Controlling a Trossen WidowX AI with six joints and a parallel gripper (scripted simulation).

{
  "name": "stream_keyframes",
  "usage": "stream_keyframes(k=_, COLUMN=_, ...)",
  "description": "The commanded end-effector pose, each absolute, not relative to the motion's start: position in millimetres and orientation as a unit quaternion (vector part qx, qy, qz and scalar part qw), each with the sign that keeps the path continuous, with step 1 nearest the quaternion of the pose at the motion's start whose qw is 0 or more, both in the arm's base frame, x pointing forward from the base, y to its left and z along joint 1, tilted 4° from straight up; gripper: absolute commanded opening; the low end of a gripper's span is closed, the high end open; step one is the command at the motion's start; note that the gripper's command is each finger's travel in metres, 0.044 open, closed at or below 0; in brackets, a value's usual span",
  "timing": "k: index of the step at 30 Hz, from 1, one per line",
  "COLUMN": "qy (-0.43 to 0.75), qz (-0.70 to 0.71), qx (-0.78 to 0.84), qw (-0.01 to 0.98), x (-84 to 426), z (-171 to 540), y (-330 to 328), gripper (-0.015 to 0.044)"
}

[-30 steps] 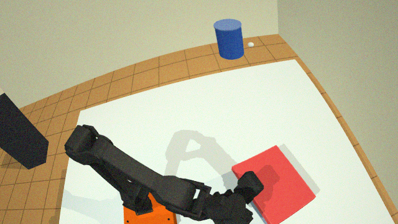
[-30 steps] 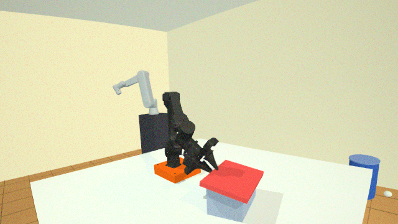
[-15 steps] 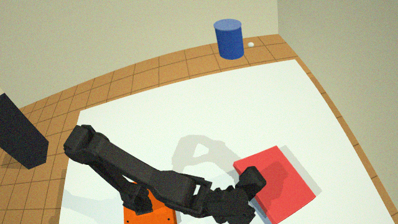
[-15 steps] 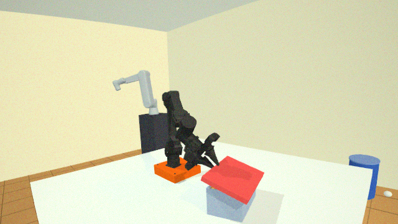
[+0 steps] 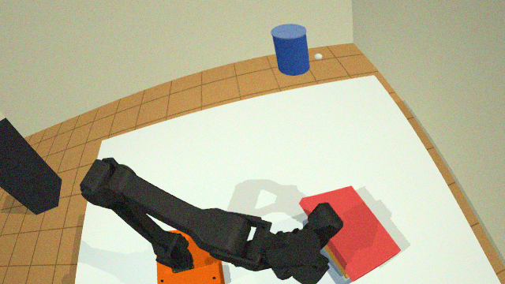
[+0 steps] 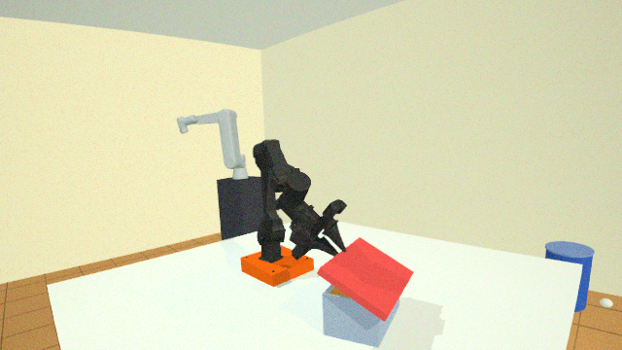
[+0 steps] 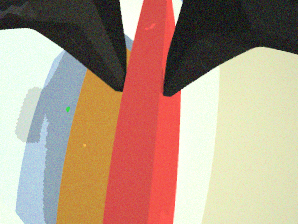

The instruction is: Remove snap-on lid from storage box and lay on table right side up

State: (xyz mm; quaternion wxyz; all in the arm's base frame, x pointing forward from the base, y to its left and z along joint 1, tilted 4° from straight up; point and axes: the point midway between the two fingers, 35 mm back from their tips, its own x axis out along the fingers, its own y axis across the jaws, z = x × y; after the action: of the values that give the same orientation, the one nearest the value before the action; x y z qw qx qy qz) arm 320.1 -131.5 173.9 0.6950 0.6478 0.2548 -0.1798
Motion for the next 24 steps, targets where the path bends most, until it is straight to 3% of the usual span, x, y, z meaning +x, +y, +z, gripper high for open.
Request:
stream_keyframes(k=1, qy=0.248, qz=-0.177, qx=0.647, qw=0.699, x=324, z=185, y=-132, gripper=0.0000)
stream_keyframes(k=24, qy=0.248, qz=-0.176, qx=0.647, qw=0.699, x=340, z=217, y=-129, gripper=0.0000)
